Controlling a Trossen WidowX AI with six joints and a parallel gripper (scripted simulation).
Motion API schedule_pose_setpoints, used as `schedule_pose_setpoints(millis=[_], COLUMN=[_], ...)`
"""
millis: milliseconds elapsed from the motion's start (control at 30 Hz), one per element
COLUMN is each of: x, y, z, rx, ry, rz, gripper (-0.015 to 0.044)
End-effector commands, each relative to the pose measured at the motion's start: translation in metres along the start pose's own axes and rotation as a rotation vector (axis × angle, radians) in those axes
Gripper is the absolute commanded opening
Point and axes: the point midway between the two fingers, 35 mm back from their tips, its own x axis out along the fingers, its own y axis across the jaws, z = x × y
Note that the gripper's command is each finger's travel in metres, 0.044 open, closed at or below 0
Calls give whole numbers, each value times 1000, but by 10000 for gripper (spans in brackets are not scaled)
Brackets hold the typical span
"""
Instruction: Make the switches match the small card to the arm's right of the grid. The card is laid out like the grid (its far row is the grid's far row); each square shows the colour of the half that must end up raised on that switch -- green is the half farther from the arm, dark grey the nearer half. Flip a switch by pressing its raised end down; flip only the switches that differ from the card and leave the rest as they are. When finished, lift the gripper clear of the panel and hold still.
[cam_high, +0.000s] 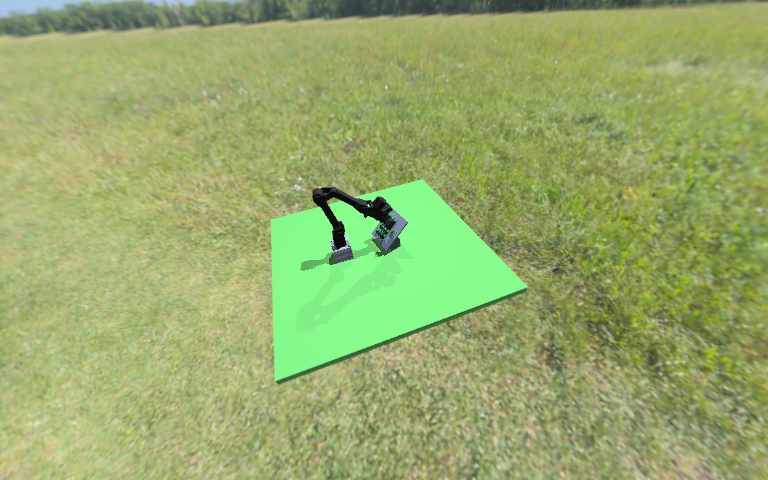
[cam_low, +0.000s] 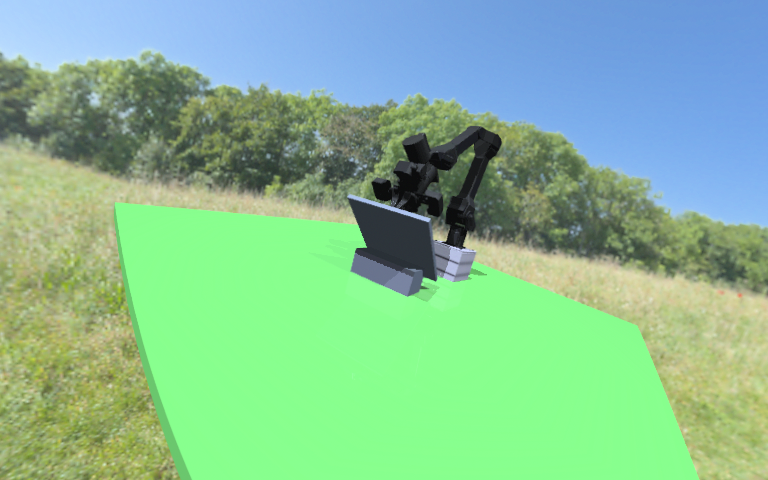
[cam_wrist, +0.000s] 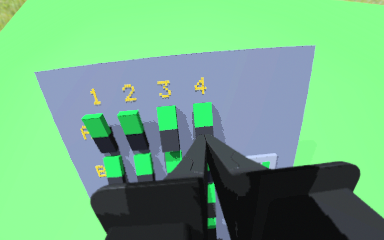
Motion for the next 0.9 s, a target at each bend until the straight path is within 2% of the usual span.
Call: schedule_pose_setpoints(millis=[0,867], x=[1,5], y=[0,0], z=[0,0], rx=[4,4], ry=[0,0], rz=[-3,-3], gripper=[0,0])
